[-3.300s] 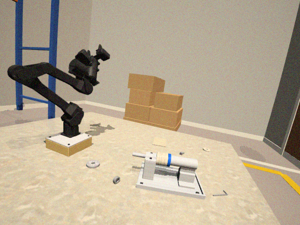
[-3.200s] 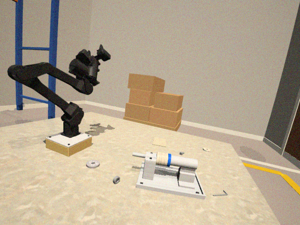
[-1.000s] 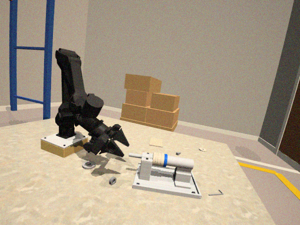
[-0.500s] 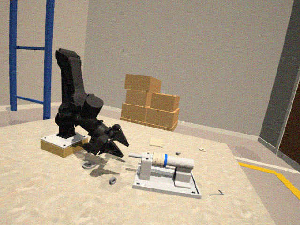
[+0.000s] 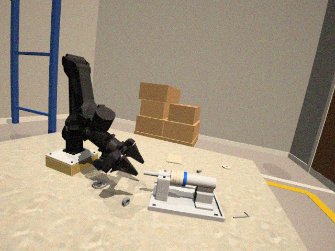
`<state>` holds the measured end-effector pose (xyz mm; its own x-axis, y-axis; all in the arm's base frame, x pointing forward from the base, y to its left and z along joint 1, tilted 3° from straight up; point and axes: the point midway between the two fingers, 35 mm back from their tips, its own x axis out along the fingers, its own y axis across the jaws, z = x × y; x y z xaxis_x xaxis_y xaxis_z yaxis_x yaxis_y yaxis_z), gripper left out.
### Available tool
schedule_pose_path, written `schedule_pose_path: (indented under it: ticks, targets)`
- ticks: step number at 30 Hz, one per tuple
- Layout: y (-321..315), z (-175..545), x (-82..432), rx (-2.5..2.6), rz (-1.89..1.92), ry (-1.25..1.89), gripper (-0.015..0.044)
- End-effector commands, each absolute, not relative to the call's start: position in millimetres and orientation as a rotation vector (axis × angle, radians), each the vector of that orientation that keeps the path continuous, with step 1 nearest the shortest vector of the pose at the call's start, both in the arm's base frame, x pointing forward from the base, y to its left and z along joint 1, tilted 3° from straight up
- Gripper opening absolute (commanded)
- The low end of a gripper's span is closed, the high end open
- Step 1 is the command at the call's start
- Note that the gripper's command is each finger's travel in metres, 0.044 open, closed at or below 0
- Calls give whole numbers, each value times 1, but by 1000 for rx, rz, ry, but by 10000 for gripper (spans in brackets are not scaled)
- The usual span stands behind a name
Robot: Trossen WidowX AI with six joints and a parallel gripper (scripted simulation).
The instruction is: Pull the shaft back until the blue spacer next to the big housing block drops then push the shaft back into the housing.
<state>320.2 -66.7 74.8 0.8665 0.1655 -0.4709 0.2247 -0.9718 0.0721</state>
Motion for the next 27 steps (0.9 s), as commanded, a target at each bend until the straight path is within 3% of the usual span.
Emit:
schedule_pose_path:
  ticks: [1, 27]
  targets:
    - [-66, 75, 322, 2920, -721, 313, 440]
    - [-65, 72, 329, 2919, -721, 313, 440]
